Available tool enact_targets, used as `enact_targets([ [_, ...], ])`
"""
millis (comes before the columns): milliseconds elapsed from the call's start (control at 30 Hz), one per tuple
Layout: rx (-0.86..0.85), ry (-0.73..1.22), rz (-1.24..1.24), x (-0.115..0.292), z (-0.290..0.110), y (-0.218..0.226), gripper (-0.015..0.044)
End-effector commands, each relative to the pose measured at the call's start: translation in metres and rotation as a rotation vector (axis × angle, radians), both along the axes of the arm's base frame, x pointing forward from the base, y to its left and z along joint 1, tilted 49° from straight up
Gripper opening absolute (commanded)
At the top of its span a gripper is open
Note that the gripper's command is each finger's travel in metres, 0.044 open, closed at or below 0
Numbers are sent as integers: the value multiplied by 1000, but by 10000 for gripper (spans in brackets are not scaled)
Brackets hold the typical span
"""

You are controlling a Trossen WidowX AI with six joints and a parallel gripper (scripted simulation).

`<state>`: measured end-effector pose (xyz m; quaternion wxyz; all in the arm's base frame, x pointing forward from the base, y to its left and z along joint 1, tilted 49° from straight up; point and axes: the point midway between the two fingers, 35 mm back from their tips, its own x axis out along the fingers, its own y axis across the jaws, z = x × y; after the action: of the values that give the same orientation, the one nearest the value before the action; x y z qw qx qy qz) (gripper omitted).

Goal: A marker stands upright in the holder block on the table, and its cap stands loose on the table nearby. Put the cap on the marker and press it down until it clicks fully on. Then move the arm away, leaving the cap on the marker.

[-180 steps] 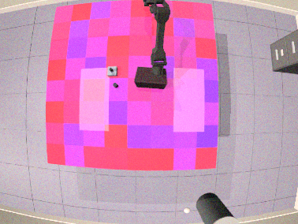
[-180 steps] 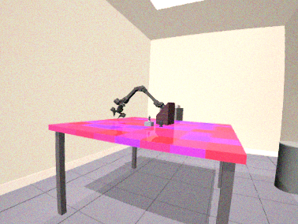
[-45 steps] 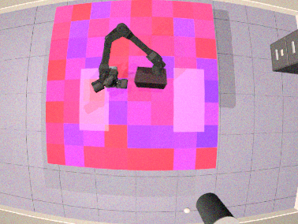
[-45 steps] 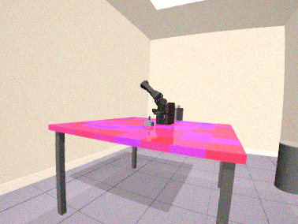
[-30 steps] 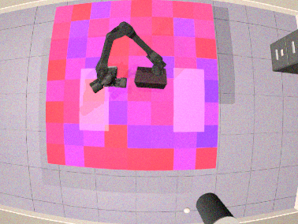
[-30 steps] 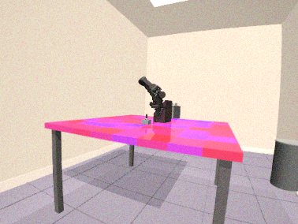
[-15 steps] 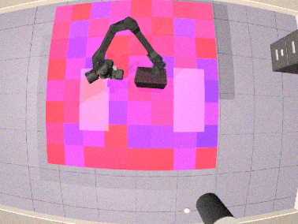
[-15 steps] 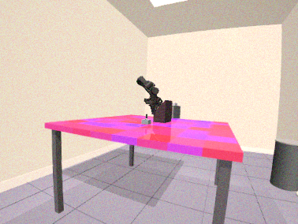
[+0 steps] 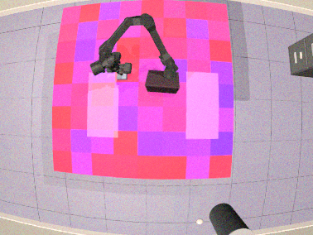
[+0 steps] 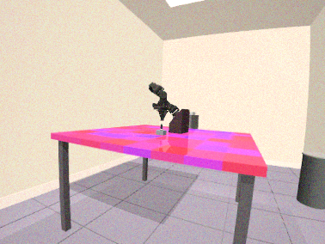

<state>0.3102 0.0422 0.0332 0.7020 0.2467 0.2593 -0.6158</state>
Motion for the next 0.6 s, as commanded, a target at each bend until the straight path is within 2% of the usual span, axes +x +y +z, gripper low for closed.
enact_targets([
  [0, -4, 3, 5, 1, 3, -2, 0],
  [567, -4, 3, 5, 4, -12, -18, 0],
])
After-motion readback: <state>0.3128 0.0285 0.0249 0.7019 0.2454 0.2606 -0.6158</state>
